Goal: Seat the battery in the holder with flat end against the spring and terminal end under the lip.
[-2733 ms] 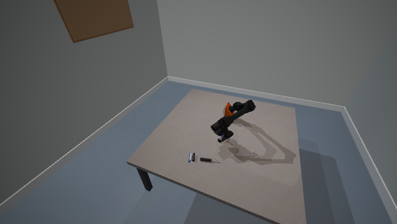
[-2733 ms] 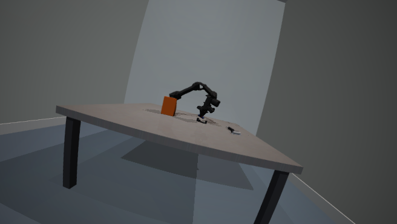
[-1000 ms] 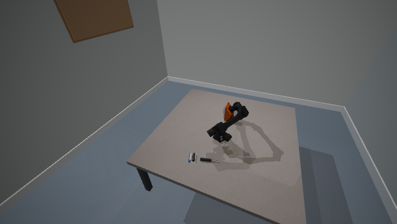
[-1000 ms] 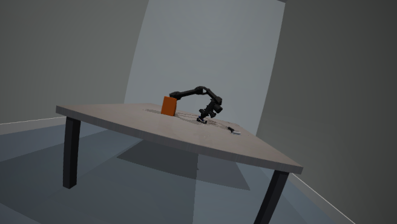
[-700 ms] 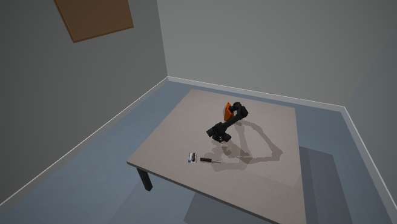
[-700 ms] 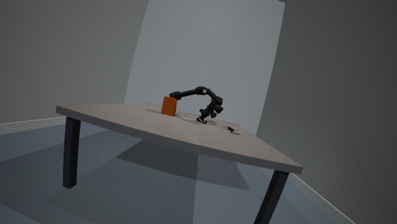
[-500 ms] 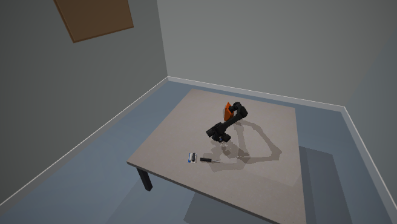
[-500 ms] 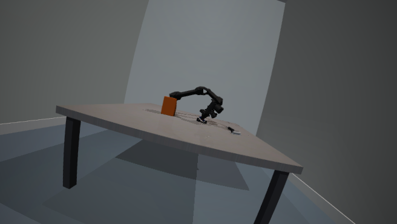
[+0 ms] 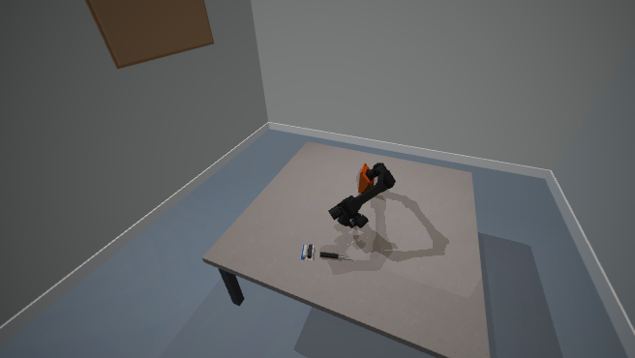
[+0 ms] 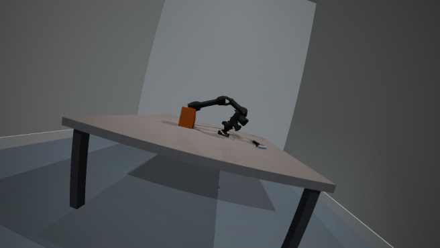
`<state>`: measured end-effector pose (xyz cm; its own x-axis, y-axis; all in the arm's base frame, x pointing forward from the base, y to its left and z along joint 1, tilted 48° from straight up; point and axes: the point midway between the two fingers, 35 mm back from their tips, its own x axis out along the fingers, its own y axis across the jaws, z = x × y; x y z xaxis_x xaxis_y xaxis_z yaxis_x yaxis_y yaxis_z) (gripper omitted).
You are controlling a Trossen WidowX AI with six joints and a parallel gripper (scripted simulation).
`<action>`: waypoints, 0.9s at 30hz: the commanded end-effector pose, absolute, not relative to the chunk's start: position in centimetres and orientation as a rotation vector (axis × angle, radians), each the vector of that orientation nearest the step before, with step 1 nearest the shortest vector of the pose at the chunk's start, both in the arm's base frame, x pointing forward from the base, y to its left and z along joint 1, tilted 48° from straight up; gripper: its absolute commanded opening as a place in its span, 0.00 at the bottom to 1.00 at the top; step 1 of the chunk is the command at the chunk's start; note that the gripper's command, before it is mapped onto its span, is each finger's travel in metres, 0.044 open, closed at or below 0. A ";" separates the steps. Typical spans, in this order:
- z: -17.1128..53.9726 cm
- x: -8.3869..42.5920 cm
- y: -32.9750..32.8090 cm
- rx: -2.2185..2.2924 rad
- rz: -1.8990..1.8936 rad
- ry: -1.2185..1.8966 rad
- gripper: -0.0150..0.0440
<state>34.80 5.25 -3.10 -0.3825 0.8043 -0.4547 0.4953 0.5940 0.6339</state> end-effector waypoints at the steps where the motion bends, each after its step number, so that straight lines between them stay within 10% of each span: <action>1: -3.2 35.1 5.1 1.030 0.504 2.041 0.36; 27: -3.6 34.8 5.5 1.015 0.420 1.970 0.36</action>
<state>34.69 5.49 -3.49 -0.3179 0.7911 -0.5226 0.5029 0.6080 0.6144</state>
